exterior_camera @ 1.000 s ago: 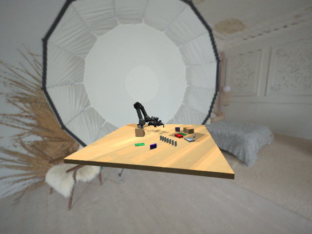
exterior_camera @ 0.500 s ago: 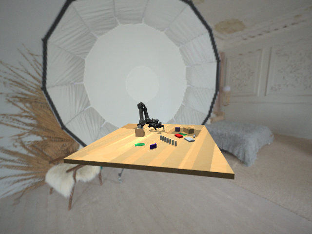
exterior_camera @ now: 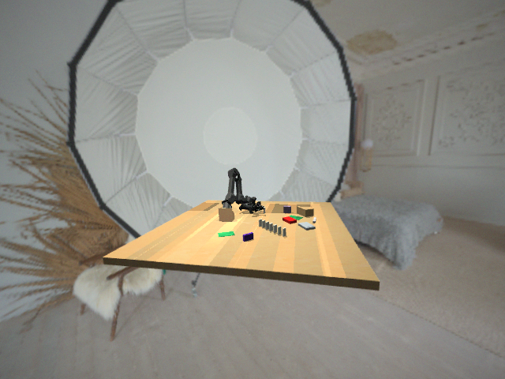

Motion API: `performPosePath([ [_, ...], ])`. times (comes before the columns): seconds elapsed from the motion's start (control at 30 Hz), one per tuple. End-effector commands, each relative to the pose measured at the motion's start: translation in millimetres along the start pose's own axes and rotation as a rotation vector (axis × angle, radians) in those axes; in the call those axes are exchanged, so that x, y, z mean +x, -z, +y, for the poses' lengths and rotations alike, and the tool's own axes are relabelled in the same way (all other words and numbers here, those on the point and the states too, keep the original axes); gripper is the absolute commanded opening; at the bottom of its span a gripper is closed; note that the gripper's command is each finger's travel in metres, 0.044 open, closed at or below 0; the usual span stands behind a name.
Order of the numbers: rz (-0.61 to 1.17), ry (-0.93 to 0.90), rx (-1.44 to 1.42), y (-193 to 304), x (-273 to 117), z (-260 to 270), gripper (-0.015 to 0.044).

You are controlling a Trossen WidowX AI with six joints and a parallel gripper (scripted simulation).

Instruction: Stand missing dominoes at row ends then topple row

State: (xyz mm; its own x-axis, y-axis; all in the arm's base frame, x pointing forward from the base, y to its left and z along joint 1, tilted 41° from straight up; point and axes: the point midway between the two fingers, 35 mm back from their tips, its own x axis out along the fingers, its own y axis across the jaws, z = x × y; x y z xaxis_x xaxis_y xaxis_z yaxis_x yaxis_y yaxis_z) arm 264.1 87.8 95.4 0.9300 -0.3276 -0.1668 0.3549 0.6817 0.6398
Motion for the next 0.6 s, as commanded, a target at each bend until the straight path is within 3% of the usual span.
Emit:
performPosePath([
  [0.0,-0.003,0.0,0.0,5.7,-1.3,-2.9,0.0107],
  [0.47,-0.004,-0.001,0.0,10.2,-2.2,-4.5,0.0107],
  [0.57,-0.004,-0.001,0.0,10.2,-2.2,-4.5,0.0186],
])
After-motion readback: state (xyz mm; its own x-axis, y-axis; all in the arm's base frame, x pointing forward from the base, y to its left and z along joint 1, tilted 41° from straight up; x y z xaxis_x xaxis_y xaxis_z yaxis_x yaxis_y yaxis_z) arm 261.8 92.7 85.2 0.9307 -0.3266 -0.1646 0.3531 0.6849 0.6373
